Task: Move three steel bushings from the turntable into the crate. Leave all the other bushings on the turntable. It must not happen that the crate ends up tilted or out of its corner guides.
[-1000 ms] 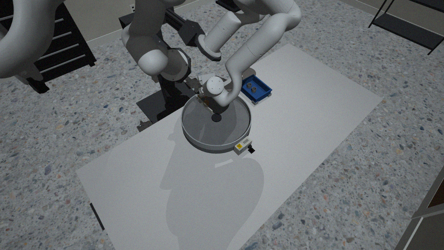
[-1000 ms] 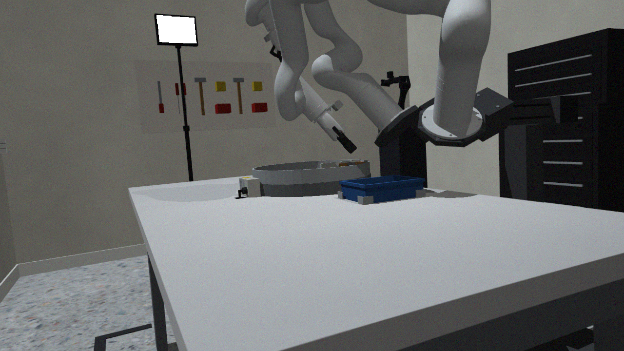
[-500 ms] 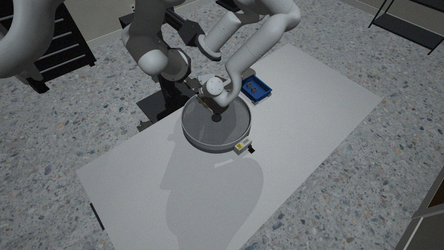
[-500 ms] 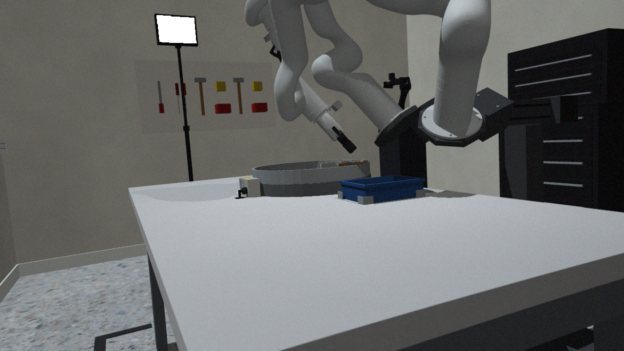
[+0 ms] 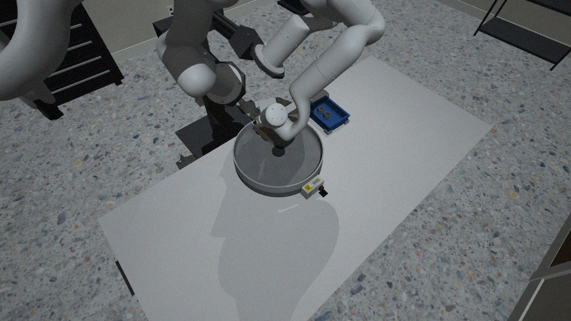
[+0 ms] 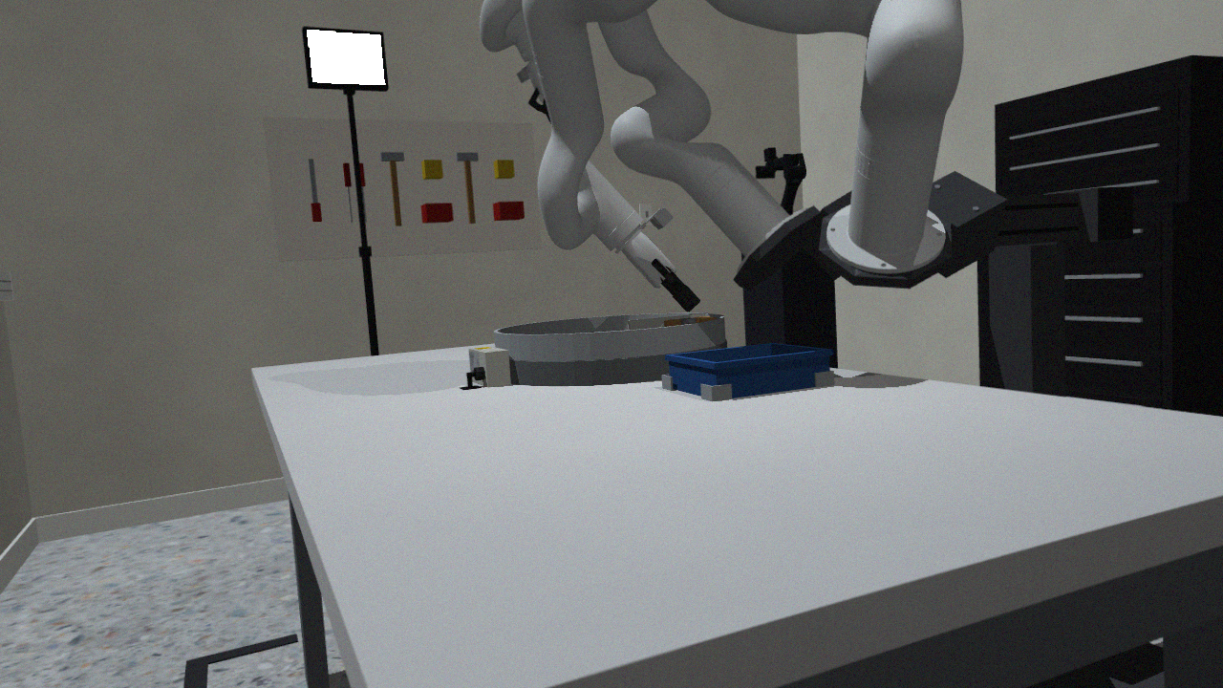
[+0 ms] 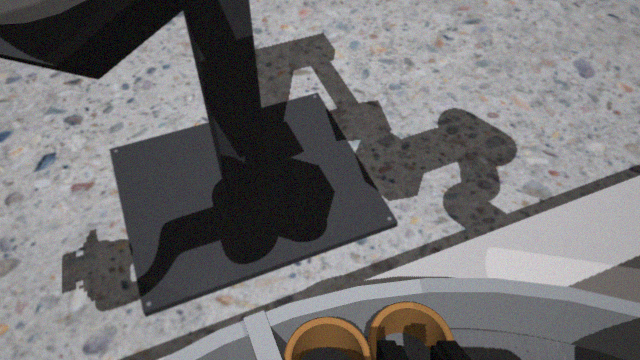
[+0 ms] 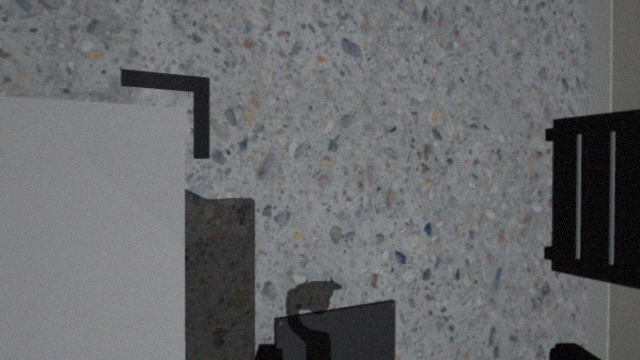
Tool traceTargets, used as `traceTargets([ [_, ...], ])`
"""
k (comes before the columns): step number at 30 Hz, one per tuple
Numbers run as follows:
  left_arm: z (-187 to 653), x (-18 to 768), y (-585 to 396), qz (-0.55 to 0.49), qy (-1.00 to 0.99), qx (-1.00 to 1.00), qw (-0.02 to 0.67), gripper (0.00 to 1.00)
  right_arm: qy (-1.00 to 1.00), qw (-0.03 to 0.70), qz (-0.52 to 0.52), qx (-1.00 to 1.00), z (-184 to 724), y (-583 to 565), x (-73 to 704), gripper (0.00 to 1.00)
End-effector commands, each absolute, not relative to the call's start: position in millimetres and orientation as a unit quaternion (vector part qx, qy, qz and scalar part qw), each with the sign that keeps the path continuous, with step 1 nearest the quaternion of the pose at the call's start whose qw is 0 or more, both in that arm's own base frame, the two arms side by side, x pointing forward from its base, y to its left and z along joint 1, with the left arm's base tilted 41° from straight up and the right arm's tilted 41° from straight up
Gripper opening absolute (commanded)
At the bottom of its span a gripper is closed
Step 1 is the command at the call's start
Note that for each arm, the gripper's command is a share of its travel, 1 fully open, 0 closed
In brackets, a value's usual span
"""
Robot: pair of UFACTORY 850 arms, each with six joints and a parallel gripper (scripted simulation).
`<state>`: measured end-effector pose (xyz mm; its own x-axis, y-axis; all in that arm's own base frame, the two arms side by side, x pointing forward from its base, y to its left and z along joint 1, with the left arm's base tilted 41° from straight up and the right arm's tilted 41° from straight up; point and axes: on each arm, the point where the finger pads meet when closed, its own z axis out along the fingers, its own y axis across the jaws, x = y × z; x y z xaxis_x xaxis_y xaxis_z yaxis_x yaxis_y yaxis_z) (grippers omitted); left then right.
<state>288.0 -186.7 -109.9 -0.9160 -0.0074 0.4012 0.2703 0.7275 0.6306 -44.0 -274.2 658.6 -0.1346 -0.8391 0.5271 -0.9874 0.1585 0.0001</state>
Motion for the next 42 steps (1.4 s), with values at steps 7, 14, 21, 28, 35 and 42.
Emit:
traceTargets([
  [7, -111.8, 290.0, -186.3, -0.361, -0.910, -0.073, 0.191, 0.11, -0.732, 0.209, 0.178, 0.624, 659.5, -274.1, -44.0, 1.00],
  [14, -115.2, 291.6, -183.9, -0.361, -0.910, -0.073, 0.191, 0.11, -0.732, 0.209, 0.178, 0.624, 659.5, -274.1, -44.0, 1.00],
  [21, -117.4, 292.6, -182.4, -0.361, -0.910, -0.073, 0.191, 0.11, -0.732, 0.209, 0.178, 0.624, 659.5, -274.1, -44.0, 1.00],
  [28, -117.4, 292.6, -182.4, -0.361, -0.910, -0.073, 0.191, 0.11, -0.732, 0.209, 0.178, 0.624, 659.5, -274.1, -44.0, 1.00],
  [35, -119.5, 293.6, -180.9, -0.362, -0.910, -0.073, 0.191, 0.11, -0.732, 0.209, 0.178, 0.624, 659.5, -274.1, -44.0, 1.00],
  [42, -125.7, 296.6, -176.5, -0.362, -0.910, -0.073, 0.191, 0.11, -0.732, 0.209, 0.178, 0.624, 659.5, -274.1, -44.0, 1.00],
])
